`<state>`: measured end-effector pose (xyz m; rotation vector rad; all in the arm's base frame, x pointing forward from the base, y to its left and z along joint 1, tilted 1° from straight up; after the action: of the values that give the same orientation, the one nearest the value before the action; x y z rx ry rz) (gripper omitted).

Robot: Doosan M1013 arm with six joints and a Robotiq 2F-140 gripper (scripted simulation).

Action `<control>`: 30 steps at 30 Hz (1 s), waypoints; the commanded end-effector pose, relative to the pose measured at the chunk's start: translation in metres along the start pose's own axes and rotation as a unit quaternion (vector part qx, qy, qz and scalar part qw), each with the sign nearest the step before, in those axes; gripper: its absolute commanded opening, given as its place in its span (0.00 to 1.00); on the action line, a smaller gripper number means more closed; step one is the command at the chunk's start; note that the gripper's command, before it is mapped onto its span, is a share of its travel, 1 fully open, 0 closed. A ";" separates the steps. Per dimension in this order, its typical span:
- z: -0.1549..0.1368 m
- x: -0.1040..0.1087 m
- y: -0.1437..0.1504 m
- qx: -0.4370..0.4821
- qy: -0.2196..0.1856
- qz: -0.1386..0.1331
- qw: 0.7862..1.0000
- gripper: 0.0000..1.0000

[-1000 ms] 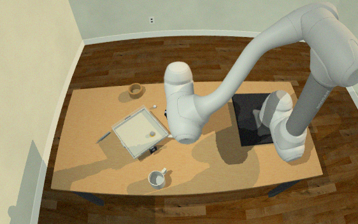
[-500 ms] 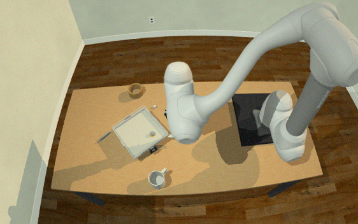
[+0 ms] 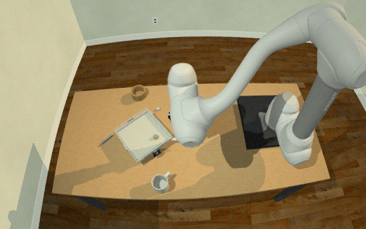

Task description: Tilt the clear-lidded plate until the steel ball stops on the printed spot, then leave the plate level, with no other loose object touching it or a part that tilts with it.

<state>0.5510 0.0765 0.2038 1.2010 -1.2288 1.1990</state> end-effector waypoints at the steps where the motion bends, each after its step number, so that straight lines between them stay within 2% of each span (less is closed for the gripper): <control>1: 0.000 0.000 0.000 0.000 0.000 0.000 1.000 0.00; 13: 0.000 0.000 0.000 0.000 0.000 0.000 1.000 0.00; 14: 0.000 0.000 0.000 0.000 0.000 0.000 1.000 0.36; 30: 0.000 0.000 0.000 0.000 0.000 0.000 1.000 0.36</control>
<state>0.5512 0.0765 0.2038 1.2008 -1.2290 1.1992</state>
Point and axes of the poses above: the point where the finger pads meet when closed, its own x axis back along the fingers, its own y axis across the jaws, z = x × y, the point moved 7 cm from there along x, back along the fingers, and after that the axes turned 7 degrees about x, right-handed, at the moved point
